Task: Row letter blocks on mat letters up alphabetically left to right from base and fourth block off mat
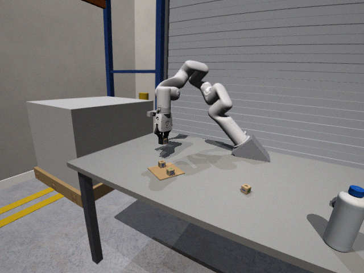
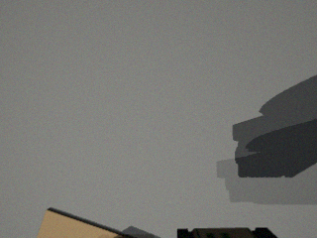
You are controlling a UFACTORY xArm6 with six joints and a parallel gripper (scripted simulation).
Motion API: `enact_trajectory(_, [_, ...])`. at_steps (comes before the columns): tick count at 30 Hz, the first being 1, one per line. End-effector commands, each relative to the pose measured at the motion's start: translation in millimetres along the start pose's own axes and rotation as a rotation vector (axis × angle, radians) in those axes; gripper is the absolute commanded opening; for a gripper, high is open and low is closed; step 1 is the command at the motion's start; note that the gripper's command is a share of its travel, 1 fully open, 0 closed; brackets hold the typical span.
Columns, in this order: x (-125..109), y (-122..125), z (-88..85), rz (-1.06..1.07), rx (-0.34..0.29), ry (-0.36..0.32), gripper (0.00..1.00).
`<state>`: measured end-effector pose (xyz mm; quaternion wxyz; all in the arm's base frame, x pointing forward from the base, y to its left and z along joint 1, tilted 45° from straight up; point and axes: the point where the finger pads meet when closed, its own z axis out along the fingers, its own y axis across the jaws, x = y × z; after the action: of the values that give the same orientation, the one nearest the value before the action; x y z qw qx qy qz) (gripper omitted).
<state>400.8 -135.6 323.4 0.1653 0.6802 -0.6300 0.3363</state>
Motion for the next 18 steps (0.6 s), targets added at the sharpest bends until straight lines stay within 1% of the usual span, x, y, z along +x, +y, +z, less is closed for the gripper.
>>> enact_trajectory(1, [-29,-29,1.8,0.136,-0.021,0.027,0.28])
enact_trajectory(6, [-64,-59,2.7,0.269,-0.019,0.028,0.28])
enact_trajectory(8, [-64,-59,2.7,0.269,-0.019,0.028,0.28])
enact_trajectory(10, [-77,-71,3.0,0.32,-0.019,0.029,0.28])
enact_trajectory(13, [-89,-81,3.4,0.368,-0.018,0.029,0.28])
enact_trajectory(18, [-96,-86,3.7,0.392,-0.017,0.03,0.28])
